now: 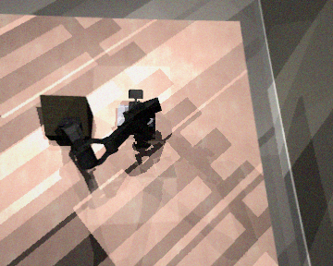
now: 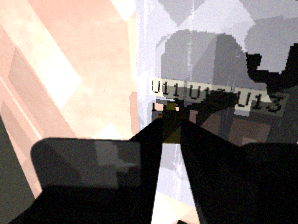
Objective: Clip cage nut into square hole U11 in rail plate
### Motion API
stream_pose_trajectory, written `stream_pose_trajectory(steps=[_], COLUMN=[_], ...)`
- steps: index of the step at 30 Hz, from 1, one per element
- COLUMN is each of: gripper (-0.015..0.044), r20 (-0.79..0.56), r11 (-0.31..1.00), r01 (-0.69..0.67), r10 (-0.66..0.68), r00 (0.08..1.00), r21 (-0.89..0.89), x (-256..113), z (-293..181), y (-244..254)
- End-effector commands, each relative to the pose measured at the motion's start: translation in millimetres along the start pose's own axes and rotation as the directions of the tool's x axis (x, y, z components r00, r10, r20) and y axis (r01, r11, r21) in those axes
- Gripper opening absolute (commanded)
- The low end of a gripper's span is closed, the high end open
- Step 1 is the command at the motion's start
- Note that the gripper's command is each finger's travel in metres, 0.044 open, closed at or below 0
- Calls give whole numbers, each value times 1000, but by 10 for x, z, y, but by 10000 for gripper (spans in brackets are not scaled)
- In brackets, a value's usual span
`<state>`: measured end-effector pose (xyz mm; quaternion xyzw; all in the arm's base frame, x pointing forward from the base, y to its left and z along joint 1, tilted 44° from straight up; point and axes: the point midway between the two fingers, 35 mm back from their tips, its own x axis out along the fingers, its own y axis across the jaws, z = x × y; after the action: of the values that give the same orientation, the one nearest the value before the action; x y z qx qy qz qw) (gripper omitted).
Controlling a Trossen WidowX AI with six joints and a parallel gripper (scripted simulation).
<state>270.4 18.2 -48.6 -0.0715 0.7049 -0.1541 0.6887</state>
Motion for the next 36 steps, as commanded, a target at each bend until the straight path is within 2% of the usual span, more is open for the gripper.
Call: stream_pose_trajectory(steps=[1,36], gripper=[32,32], r20=[1,1], r11=[1000,997], r01=[12,79], r10=[-12,-79], r00=[1000,997], r21=[4,5], x=[-2,2], z=[3,6], y=[0,33])
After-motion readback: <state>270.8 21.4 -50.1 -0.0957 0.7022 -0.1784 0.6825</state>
